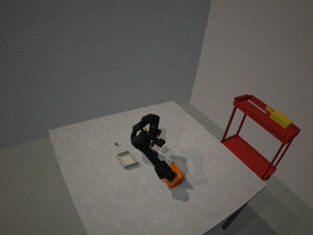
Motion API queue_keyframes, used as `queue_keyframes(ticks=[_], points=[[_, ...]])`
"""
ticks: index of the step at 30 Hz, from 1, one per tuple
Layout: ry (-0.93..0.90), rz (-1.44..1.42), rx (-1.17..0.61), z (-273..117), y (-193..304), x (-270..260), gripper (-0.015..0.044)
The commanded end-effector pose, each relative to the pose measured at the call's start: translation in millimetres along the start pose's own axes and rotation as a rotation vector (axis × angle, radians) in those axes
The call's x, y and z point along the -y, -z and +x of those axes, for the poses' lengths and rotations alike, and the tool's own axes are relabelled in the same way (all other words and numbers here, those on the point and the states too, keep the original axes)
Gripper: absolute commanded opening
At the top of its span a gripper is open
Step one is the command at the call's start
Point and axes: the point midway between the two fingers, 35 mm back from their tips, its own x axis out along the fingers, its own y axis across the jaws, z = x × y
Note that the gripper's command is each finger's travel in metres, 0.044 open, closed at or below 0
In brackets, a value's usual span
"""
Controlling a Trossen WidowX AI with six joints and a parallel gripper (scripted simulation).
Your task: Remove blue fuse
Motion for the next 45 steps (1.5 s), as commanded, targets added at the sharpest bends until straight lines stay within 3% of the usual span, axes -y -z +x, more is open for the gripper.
queue_keyframes(ticks=[1,45], points=[[0.001,0.005,-0.006,5,0,0,0.0073],[0.0,0.005,-0.007,39,0,0,0.0073]])
